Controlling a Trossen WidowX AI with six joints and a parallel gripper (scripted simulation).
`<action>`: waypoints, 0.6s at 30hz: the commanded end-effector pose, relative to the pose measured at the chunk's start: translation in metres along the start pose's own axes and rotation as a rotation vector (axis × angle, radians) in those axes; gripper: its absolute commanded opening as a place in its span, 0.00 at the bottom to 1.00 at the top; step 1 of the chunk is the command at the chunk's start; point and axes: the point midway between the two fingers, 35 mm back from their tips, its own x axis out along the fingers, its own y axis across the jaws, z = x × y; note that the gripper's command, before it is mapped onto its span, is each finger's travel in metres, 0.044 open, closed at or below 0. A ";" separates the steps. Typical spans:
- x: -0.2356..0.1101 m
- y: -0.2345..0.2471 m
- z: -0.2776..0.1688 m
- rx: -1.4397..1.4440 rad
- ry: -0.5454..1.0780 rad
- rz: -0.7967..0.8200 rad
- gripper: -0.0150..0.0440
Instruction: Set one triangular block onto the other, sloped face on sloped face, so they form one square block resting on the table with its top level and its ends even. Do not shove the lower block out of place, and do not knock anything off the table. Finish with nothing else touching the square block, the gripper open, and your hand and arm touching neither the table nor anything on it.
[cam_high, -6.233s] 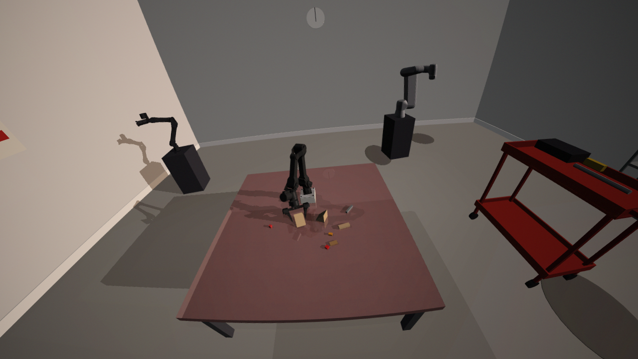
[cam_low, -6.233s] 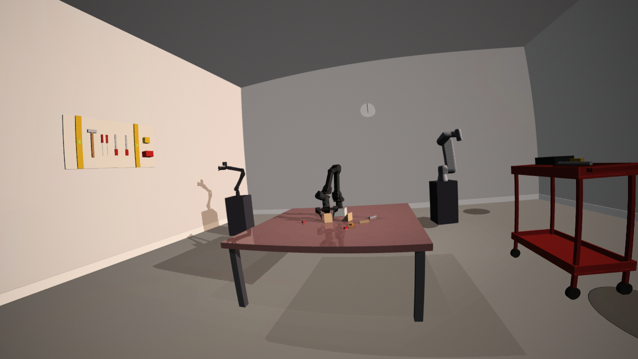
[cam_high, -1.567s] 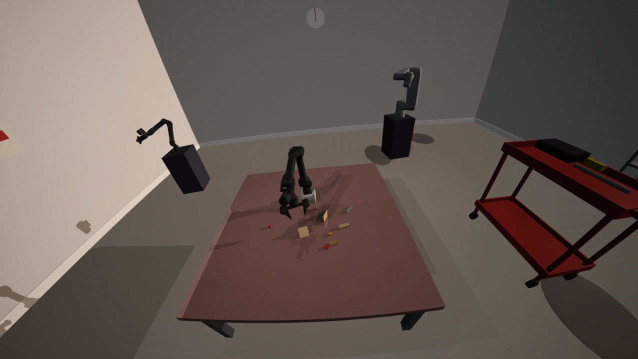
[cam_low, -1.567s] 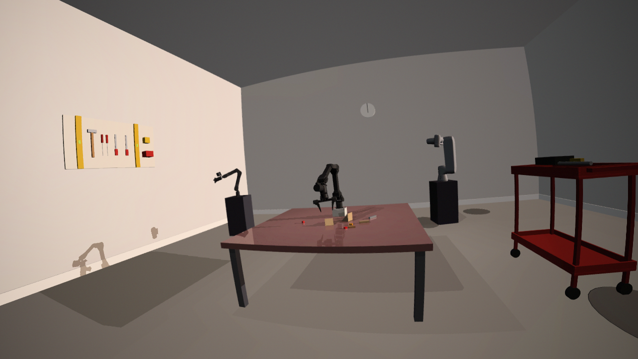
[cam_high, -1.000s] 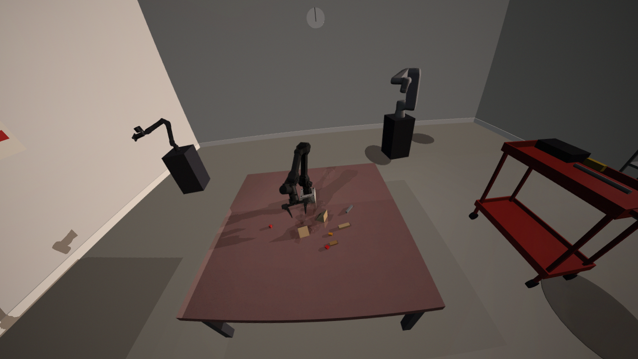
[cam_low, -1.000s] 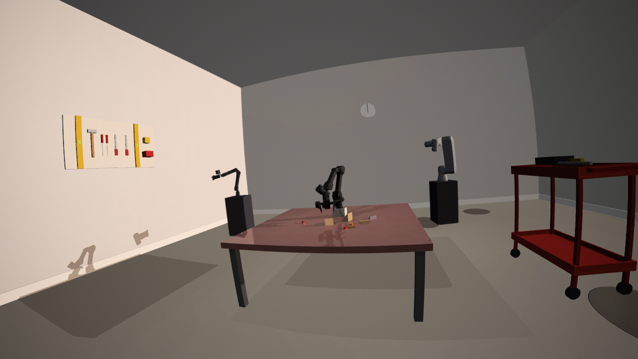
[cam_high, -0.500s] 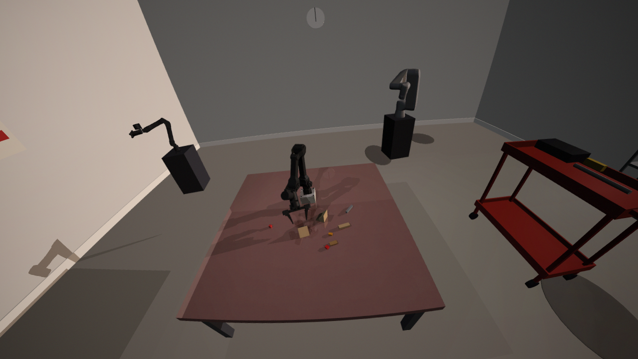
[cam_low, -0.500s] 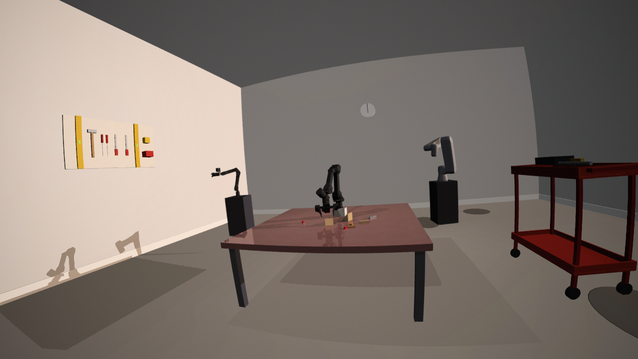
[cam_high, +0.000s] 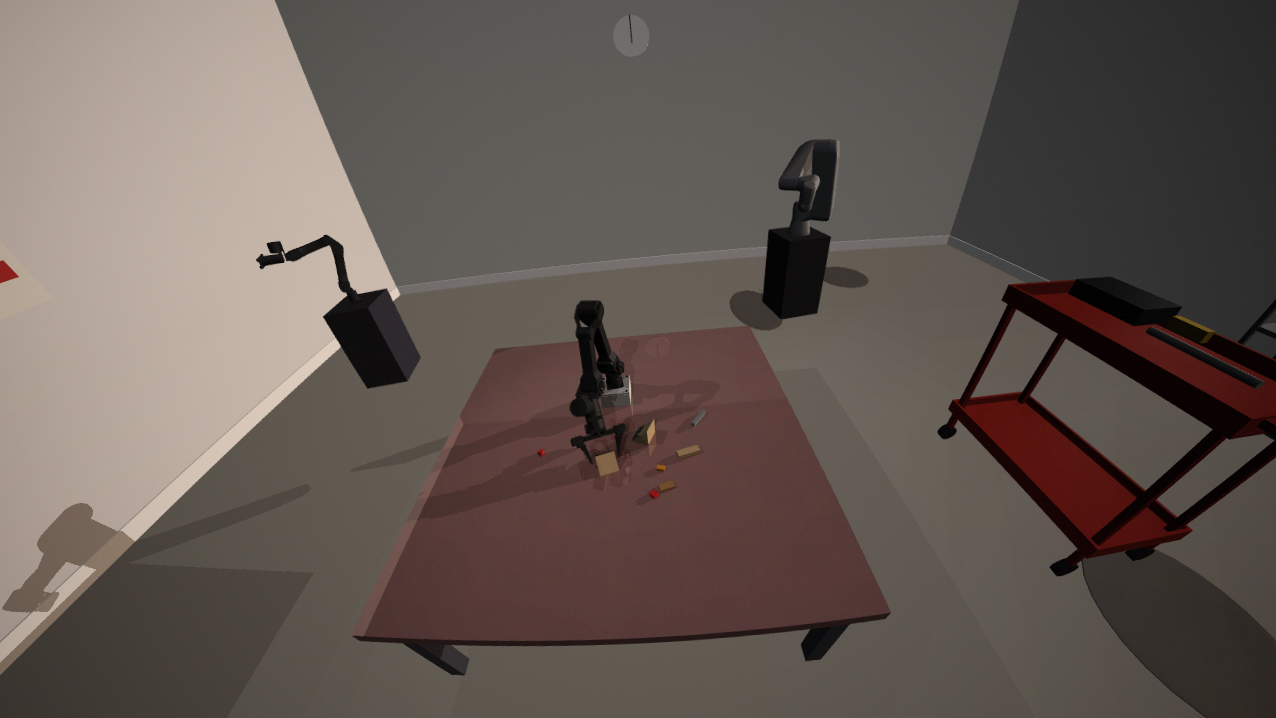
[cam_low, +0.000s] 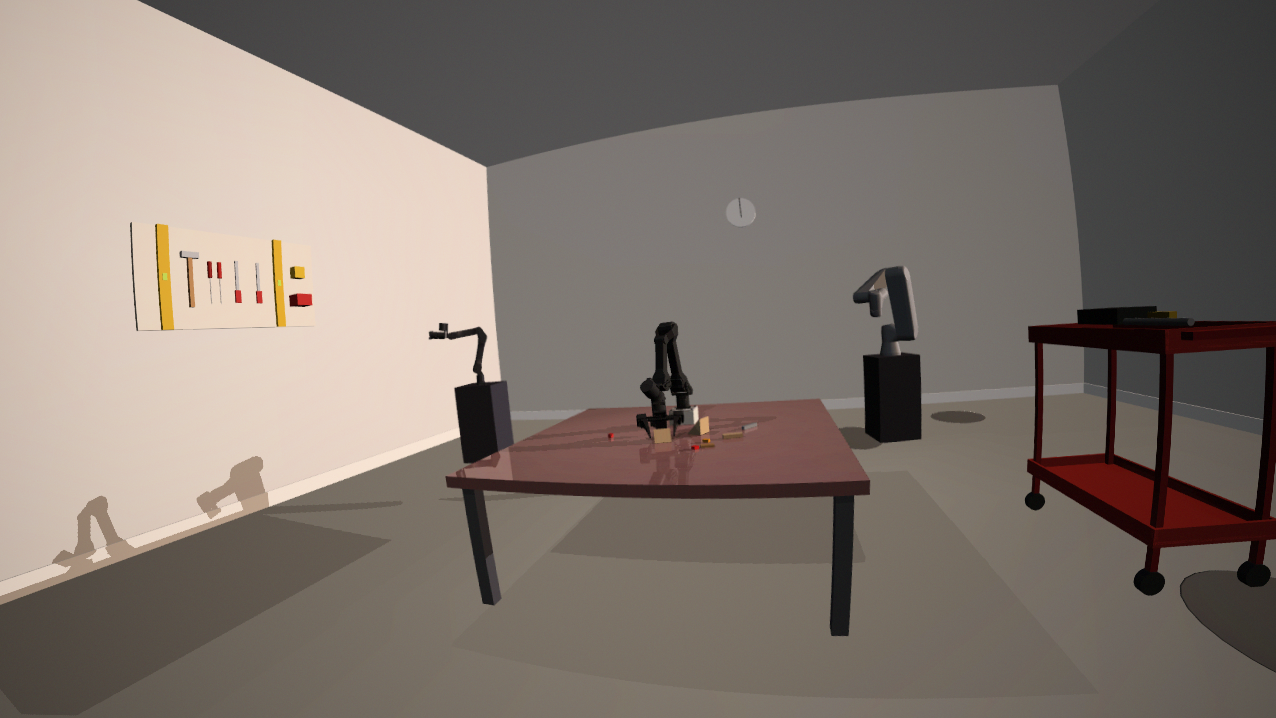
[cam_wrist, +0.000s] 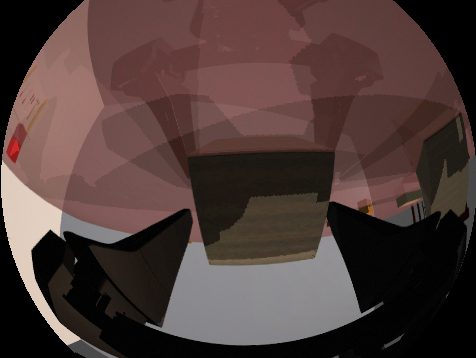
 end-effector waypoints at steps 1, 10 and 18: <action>0.004 0.000 -0.001 0.001 0.005 0.007 1.00; 0.003 -0.001 -0.001 -0.002 0.006 0.003 0.78; 0.003 -0.001 -0.001 -0.002 0.006 0.003 0.69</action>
